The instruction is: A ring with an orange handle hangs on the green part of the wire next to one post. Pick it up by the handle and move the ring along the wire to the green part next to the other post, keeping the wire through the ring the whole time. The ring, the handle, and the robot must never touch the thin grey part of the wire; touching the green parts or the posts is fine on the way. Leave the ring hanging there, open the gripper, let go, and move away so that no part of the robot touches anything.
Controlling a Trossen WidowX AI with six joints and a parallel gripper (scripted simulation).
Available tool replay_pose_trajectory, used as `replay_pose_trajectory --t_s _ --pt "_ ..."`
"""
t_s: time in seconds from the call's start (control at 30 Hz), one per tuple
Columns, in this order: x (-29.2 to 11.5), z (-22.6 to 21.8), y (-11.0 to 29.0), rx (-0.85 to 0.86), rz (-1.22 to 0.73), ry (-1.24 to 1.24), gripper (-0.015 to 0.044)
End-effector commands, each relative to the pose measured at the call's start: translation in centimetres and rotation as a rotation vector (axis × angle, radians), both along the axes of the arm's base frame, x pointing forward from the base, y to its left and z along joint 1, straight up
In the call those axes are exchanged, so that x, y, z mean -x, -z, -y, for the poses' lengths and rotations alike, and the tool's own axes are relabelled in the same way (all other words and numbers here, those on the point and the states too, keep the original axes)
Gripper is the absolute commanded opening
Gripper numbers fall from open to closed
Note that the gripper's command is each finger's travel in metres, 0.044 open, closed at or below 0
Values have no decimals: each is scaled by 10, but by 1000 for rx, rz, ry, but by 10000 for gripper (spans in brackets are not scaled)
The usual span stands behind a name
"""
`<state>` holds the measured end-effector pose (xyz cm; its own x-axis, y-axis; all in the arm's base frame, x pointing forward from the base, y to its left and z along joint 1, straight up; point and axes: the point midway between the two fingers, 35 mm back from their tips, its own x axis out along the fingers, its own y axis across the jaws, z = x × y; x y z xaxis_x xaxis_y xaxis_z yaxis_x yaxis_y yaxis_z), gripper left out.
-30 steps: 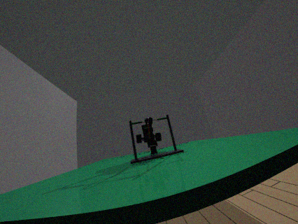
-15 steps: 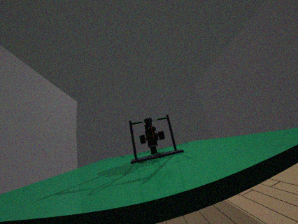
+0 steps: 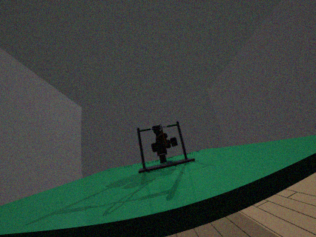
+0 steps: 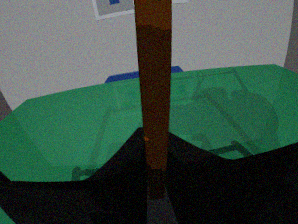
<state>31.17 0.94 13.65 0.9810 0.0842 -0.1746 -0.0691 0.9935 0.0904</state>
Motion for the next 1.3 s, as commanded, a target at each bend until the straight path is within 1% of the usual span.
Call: replay_pose_trajectory --t_s 0.0,0.77,1.27 --pt "0 -4 -1 -5 1 0 -150" --pt "1 -19 -2 72 2 3 -150" --pt "1 -31 -2 91 2 1 -150"
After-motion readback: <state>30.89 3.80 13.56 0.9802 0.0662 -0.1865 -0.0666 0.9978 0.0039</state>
